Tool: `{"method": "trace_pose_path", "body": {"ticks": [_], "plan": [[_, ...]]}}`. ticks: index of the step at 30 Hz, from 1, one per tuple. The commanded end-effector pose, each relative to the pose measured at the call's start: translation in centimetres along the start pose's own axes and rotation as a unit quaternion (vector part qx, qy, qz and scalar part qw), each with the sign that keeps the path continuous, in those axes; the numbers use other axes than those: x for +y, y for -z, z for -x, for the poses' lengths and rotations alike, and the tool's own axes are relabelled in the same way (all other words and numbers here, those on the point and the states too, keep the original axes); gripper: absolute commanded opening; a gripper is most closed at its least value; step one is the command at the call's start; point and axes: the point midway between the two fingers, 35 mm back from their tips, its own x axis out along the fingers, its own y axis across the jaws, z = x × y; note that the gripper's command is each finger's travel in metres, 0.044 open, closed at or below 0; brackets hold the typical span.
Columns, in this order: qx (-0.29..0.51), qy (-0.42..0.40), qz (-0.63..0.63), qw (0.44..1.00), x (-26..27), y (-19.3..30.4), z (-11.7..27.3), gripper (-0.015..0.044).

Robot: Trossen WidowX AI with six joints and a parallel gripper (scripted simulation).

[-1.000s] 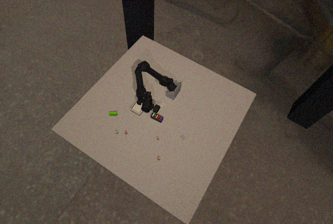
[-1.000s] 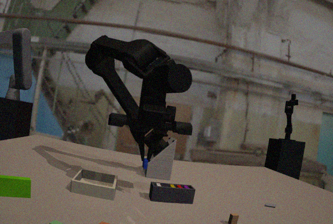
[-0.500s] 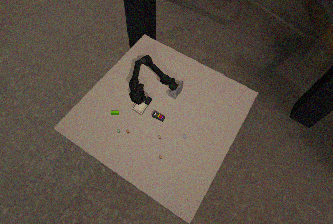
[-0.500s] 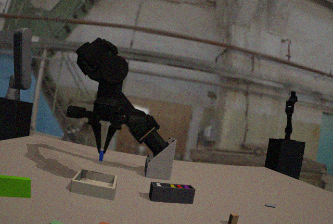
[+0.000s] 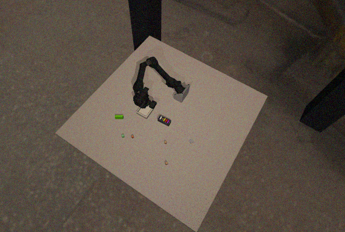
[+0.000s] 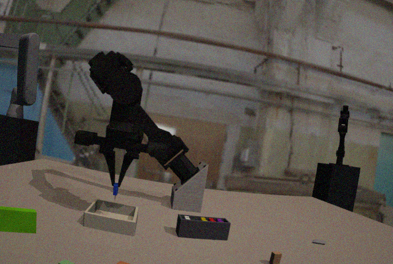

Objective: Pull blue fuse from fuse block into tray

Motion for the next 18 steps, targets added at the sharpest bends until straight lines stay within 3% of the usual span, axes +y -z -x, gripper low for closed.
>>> {"method": "trace_pose_path", "body": {"ticks": [1, 15, 18], "plan": [[0.001, 0.002, 0.002, 1.000, -0.1, 0.1, -0.7, 0.0000], [0.001, 0.004, 0.002, 1.000, -0.1, 0.2, -2.7, 0.0000], [0.000, 0.001, 0.000, 1.000, -0.1, 0.1, -2.3, 0.0079]]}}
